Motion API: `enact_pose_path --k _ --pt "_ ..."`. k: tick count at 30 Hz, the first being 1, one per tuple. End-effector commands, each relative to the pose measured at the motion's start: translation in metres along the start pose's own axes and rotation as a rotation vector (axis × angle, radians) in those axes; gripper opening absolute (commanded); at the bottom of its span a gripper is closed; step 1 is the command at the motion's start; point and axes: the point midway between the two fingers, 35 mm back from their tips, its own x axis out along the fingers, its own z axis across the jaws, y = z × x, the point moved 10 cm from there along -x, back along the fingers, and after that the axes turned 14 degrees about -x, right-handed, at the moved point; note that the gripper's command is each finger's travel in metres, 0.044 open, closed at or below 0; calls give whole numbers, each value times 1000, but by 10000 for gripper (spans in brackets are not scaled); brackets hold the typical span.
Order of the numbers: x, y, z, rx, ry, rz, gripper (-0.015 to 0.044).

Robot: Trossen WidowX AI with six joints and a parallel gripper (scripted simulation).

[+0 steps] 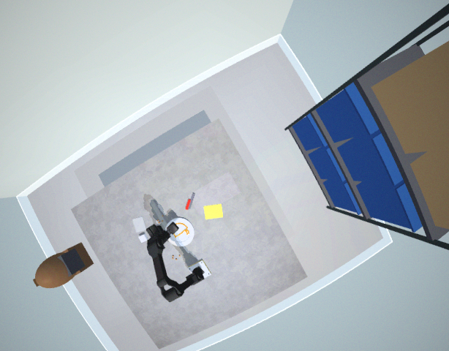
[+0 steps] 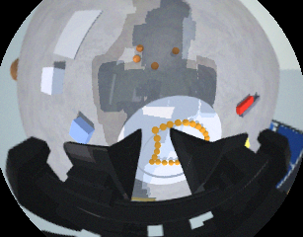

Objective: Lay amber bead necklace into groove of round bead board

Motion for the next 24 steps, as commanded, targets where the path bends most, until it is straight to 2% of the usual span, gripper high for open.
enact_pose_path --k 1,7,24 --pt "-1 0 0 0 1 -1 289" --pt "-1 0 0 0 -2 4 440" --pt "-5 1 0 3 1 2 440"
